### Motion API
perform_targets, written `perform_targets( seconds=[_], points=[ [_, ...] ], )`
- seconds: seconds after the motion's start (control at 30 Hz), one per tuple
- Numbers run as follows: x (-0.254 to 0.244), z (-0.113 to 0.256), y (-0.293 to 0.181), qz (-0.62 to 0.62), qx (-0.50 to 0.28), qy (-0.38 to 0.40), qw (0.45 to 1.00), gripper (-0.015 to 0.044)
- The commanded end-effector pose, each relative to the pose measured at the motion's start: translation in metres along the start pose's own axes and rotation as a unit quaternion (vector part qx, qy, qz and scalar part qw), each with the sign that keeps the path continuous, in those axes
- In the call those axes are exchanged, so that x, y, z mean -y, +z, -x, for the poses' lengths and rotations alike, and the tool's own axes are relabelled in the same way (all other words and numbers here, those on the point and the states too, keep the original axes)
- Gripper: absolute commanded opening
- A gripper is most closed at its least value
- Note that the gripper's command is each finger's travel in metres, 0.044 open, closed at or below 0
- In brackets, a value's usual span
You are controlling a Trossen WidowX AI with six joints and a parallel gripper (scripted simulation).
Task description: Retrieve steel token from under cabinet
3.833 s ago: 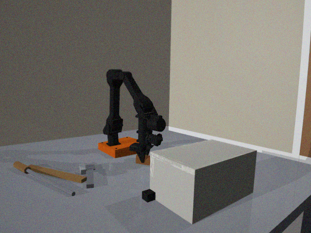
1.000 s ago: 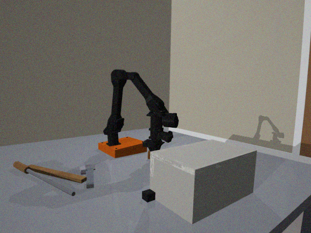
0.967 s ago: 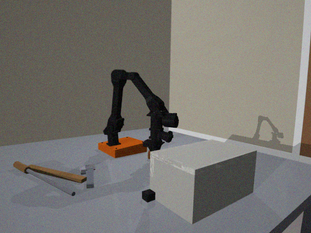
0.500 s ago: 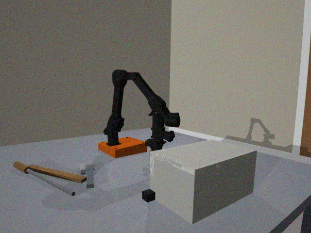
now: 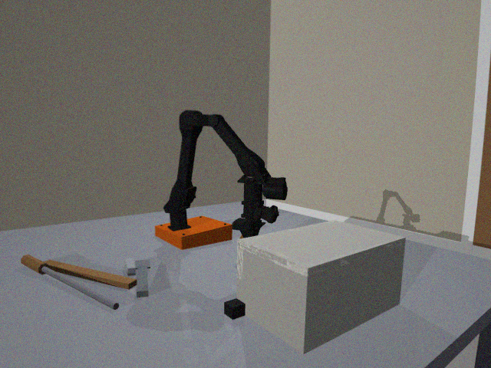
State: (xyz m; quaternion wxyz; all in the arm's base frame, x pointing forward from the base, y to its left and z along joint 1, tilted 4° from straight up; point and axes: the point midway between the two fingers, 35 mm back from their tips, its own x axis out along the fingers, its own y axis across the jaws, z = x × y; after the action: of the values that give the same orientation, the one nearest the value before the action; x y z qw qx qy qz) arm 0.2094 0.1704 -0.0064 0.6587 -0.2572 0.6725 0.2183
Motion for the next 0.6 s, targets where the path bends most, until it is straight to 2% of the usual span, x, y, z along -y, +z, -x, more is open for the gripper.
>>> perform_targets(
  seconds=[0.0,0.57],
  points=[
    [-0.0071,0.0016,0.0042,0.004,0.002,0.004,1.000,0.0000],
    [-0.0145,0.0017,0.0074,-0.017,0.002,0.005,1.000,0.0000]
  ],
)
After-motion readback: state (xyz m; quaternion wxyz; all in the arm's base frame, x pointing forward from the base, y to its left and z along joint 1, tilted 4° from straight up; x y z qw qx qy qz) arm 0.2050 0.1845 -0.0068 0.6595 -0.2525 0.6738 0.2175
